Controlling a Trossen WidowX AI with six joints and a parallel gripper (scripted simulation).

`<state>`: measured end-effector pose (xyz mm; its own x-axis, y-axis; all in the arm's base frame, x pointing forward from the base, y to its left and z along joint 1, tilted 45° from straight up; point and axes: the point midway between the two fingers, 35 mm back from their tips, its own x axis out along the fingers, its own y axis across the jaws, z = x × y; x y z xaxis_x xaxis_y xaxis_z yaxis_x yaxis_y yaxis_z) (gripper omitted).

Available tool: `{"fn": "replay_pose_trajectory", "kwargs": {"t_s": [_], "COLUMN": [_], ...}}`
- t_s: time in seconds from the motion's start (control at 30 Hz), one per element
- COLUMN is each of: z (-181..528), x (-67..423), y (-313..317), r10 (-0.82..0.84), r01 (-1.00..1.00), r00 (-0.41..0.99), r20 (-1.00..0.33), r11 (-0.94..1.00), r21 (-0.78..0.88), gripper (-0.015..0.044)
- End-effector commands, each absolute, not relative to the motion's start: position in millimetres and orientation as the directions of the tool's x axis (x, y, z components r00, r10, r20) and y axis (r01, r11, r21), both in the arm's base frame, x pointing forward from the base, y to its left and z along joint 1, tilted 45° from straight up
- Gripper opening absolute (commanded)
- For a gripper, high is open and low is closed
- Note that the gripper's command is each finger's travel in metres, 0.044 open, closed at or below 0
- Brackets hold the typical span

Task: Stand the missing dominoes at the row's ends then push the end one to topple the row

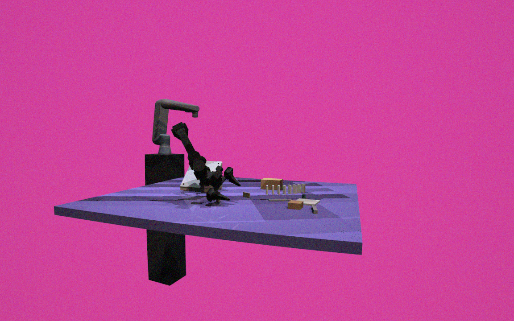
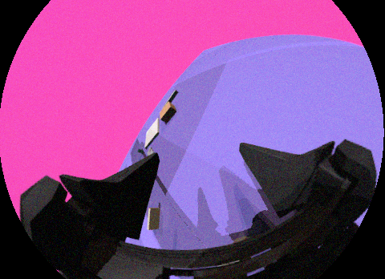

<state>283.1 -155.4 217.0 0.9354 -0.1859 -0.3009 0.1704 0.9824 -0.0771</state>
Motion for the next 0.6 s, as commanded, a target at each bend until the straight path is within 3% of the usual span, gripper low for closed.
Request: {"fn": "replay_pose_trajectory", "kwargs": {"t_s": [0.0,0.2,0.37,0.57], "z": [195,191,220,236], "x": [292,256,225,205], "y": [-121,-101,-98,-97], "r10": [-0.263,-0.416,-0.616,-0.697], "r01": [0.259,0.248,0.137,0.037], "r00": [0.714,0.391,0.195,0.101], "r20": [-0.649,-0.821,-0.763,-0.71], "r11": [0.96,0.907,0.787,0.716], "r21": [-0.103,-0.341,-0.601,-0.697], "gripper": [0.044,0.044,0.044,0.044]}}
